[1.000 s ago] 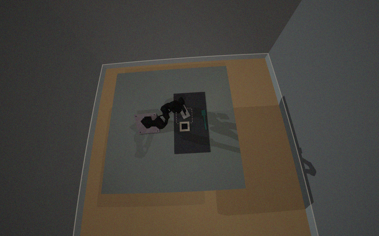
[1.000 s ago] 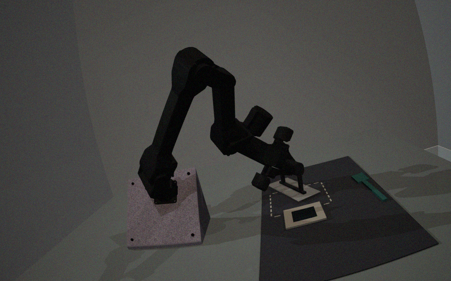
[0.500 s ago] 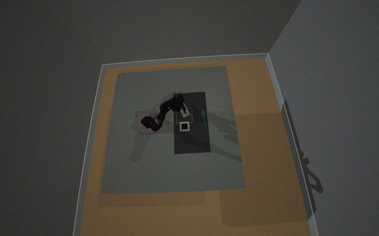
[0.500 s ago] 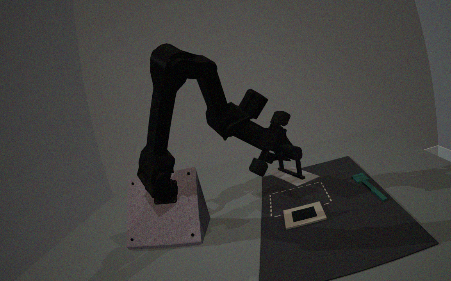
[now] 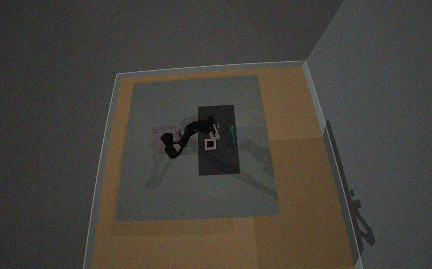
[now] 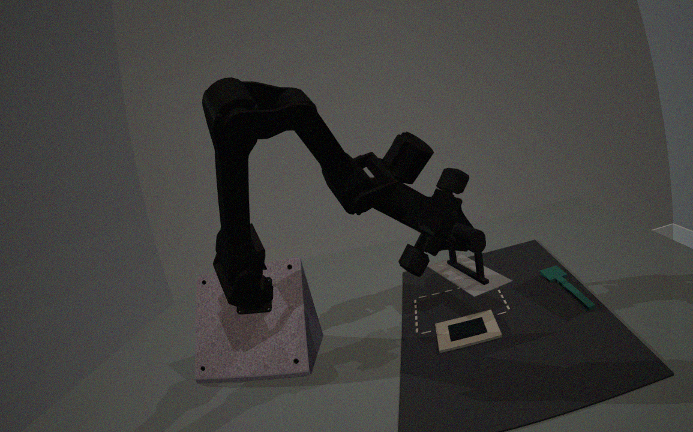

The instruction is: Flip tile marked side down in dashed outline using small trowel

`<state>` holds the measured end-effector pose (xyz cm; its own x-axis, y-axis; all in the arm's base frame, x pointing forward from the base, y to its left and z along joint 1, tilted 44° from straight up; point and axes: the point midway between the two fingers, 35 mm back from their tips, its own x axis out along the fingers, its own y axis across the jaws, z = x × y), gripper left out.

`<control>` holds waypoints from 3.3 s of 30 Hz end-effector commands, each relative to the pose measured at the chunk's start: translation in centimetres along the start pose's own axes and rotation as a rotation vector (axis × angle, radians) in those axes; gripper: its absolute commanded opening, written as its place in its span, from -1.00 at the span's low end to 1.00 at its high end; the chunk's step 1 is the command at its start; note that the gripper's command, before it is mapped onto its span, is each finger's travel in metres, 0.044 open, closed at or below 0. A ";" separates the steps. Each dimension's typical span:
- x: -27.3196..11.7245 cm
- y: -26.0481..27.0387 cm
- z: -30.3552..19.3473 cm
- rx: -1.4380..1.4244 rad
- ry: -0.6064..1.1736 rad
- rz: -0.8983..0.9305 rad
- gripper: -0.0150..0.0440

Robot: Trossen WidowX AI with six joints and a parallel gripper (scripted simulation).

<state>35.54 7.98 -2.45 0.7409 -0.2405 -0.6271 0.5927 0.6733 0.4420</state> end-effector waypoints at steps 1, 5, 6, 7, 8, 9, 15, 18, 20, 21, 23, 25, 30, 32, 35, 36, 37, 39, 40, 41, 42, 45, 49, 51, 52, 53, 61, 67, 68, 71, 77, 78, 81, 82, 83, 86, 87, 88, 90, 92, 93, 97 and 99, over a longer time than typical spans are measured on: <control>-0.2 0.3 3.0 0.024 -0.018 0.012 -0.49; -0.3 0.0 5.6 0.051 -0.044 0.012 -0.49; -0.4 -0.1 6.3 0.061 -0.052 0.012 -0.49; -0.5 -0.2 6.9 0.069 -0.059 0.011 -0.49; -0.5 -0.4 7.6 0.078 -0.067 0.011 -0.49; -0.6 -0.5 8.2 0.087 -0.075 0.011 -0.49; -1.3 -1.3 11.8 0.119 -0.117 0.012 -0.49; -1.7 -1.7 13.3 0.118 -0.132 0.016 -0.49; -2.0 -1.9 14.4 0.116 -0.144 0.019 -0.49; -2.2 -2.1 14.9 0.115 -0.150 0.020 -0.49; -2.6 -2.4 15.9 0.114 -0.162 0.023 -0.49; -3.0 -2.8 17.1 0.115 -0.180 0.022 -0.49; -4.2 -4.0 20.0 0.116 -0.229 0.018 -0.49; -4.7 -4.5 21.1 0.115 -0.249 0.016 -0.49; -5.6 -5.2 22.7 0.113 -0.280 0.012 -0.49; -5.9 -5.5 23.2 0.111 -0.291 0.010 -0.49; -6.3 -5.8 23.7 0.110 -0.302 0.009 -0.49; -6.9 -6.3 24.7 0.107 -0.323 0.005 -0.49; -7.2 -6.6 25.1 0.105 -0.332 0.003 -0.49; -7.4 -6.7 25.3 0.105 -0.338 0.002 -0.49; -7.5 -6.8 25.4 0.104 -0.340 0.001 -0.49; -7.4 -6.8 25.4 0.104 -0.340 0.001 -0.49; -7.1 -7.2 25.5 0.104 -0.340 0.001 -0.49; -6.9 -7.4 25.5 0.104 -0.340 0.001 -0.49; -6.8 -7.5 25.5 0.104 -0.340 0.001 -0.49; -6.7 -7.7 25.5 0.104 -0.340 0.001 -0.49; -5.9 -8.7 25.6 0.103 -0.340 0.001 -0.49; -5.3 -9.5 25.7 0.103 -0.340 0.001 -0.49; -5.2 -9.6 25.7 0.103 -0.341 0.001 -0.49; -5.0 -9.9 25.7 0.102 -0.341 0.001 -0.49; -4.8 -9.8 25.2 0.103 -0.340 0.001 -0.49; -4.7 -9.8 25.0 0.103 -0.340 0.000 -0.49; -4.6 -9.7 24.6 0.103 -0.339 0.000 -0.49; -4.5 -9.7 24.4 0.103 -0.339 0.000 -0.49; -4.5 -9.6 24.3 0.103 -0.339 0.000 -0.49; -4.3 -9.5 23.8 0.104 -0.339 0.000 -0.49; -4.3 -9.5 23.7 0.104 -0.339 0.000 -0.49; -4.2 -9.5 23.5 0.104 -0.339 0.000 -0.49; -4.1 -9.4 23.2 0.104 -0.338 0.000 -0.49; -4.1 -9.4 22.9 0.104 -0.338 0.000 -0.49; -4.0 -9.3 22.7 0.104 -0.338 0.000 -0.49; -3.9 -9.2 22.1 0.104 -0.338 0.000 -0.49; -3.8 -9.2 21.8 0.104 -0.338 0.000 -0.49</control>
<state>34.18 -13.22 10.54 0.7920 -0.4767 -0.3814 0.6103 0.6008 0.5164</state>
